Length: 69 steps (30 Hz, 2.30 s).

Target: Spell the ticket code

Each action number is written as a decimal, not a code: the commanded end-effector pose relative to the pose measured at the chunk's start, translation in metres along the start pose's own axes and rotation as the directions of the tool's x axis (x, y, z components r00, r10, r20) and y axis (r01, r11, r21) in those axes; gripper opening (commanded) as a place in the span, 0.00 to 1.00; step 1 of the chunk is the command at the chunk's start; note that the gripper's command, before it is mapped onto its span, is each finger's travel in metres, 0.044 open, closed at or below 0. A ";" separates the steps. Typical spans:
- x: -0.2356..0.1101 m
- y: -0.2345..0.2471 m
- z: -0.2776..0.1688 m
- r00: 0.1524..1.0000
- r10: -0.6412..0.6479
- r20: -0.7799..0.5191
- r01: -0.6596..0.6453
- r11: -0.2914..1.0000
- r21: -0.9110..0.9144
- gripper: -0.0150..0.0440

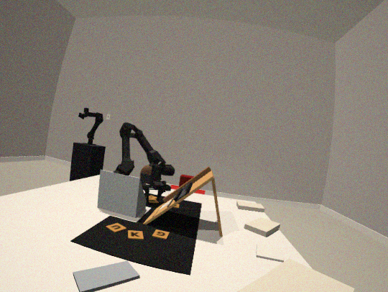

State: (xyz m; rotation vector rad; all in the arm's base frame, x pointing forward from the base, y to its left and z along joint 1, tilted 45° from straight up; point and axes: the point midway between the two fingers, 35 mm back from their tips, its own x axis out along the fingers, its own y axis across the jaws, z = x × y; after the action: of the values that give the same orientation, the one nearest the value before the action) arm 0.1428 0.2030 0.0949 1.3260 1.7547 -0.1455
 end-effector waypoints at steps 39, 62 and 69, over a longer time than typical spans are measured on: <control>-0.020 -0.007 0.004 1.000 0.004 -0.002 -0.004 1.000 -0.005 0.25; -0.074 0.057 0.053 0.939 0.281 0.199 -0.279 0.960 -0.037 0.25; -0.114 0.088 0.067 0.859 0.429 0.280 -0.404 0.903 -0.143 0.25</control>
State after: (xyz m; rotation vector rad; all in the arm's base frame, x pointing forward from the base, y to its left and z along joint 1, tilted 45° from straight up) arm 0.2409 0.1310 0.1553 1.5054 1.2618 -0.0666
